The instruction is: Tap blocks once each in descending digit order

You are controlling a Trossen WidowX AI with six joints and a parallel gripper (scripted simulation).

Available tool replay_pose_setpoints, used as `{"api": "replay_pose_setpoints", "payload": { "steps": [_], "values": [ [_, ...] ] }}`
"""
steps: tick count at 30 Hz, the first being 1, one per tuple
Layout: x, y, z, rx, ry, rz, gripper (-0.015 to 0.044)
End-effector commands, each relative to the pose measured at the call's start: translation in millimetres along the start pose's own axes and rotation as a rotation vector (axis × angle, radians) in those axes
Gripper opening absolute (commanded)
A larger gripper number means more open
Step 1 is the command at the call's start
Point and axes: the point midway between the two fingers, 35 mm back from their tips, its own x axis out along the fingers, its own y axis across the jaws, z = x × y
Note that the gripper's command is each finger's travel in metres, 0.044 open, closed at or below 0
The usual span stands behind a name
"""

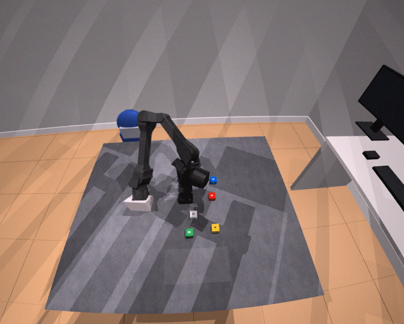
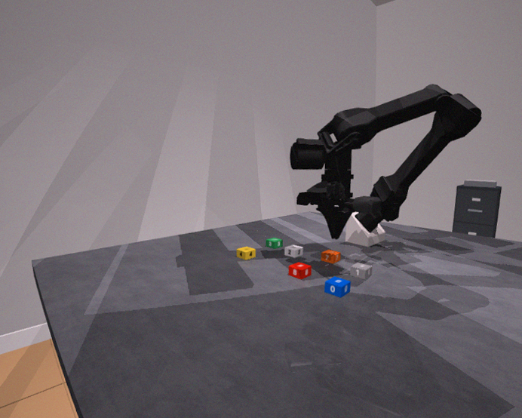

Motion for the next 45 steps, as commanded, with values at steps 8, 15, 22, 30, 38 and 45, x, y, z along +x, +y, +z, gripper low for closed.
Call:
{"api": "replay_pose_setpoints", "payload": {
  "steps": [8,15,22,30,38,45],
  "values": [
    [18,0,0,0.005,-0.014,0.002,0.0020],
    [30,0,0,0.005,-0.015,0.003,0.0020],
    [39,1,0,0.005,-0.015,0.004,0.0020],
    [18,0,1,0.003,-0.015,0.000,0.0020],
    [-9,-2,1,0.006,-0.014,-0.002,0.0020],
    [-71,-1,-2,0.007,-0.012,0.000,0.0020]
  ]
}}
